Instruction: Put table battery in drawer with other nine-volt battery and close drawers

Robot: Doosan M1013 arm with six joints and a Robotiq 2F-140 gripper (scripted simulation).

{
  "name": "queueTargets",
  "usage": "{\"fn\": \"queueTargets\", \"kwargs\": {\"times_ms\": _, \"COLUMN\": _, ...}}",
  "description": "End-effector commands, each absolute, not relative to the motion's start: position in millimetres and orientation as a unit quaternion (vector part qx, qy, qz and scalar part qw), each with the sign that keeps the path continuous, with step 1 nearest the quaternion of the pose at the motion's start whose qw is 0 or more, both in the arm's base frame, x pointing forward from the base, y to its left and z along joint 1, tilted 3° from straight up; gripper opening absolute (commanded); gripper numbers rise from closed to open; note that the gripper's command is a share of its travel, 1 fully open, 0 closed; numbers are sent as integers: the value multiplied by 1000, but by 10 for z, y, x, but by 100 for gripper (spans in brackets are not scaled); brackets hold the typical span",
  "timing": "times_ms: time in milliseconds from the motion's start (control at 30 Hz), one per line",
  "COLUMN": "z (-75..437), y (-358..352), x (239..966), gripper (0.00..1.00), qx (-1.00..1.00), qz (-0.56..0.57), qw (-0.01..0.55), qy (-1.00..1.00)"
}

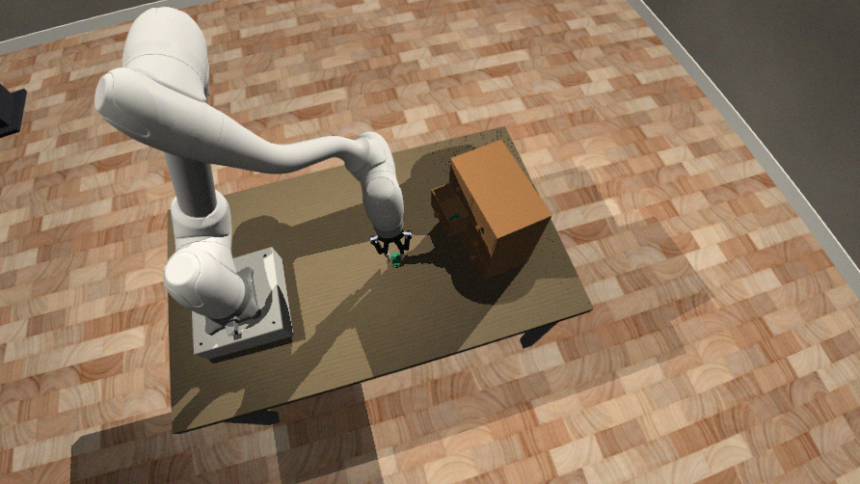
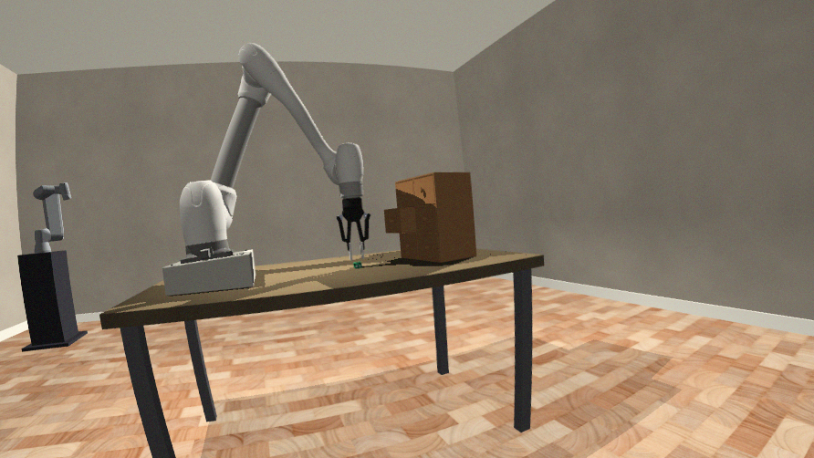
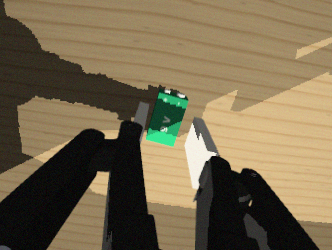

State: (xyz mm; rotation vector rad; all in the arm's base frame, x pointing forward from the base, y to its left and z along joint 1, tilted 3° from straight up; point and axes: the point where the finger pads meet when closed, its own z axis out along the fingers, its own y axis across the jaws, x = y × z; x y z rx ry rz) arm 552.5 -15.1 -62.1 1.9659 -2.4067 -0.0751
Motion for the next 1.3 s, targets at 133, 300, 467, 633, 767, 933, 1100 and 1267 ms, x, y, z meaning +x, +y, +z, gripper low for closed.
{"fn": "queueTargets", "kwargs": {"times_ms": 133, "z": -685, "y": -151, "x": 5524, "gripper": 26, "qx": 632, "qz": -24, "qw": 16, "qy": -774}}
{"fn": "queueTargets", "kwargs": {"times_ms": 300, "z": -686, "y": -151, "x": 5524, "gripper": 26, "qx": 632, "qz": -24, "qw": 16, "qy": -774}}
{"fn": "queueTargets", "kwargs": {"times_ms": 467, "z": -686, "y": -151, "x": 5524, "gripper": 26, "qx": 632, "qz": -24, "qw": 16, "qy": -774}}
{"fn": "queueTargets", "kwargs": {"times_ms": 633, "z": -686, "y": -151, "x": 5524, "gripper": 26, "qx": 632, "qz": -24, "qw": 16, "qy": -774}}
{"fn": "queueTargets", "kwargs": {"times_ms": 767, "z": -686, "y": -151, "x": 5524, "gripper": 26, "qx": 632, "qz": -24, "qw": 16, "qy": -774}}
{"fn": "queueTargets", "kwargs": {"times_ms": 933, "z": -686, "y": -151, "x": 5524, "gripper": 26, "qx": 632, "qz": -24, "qw": 16, "qy": -774}}
{"fn": "queueTargets", "kwargs": {"times_ms": 1100, "z": -720, "y": -150, "x": 5522, "gripper": 26, "qx": 632, "qz": -24, "qw": 16, "qy": -774}}
{"fn": "queueTargets", "kwargs": {"times_ms": 1267, "z": -836, "y": -148, "x": 5515, "gripper": 26, "qx": 632, "qz": -24, "qw": 16, "qy": -774}}
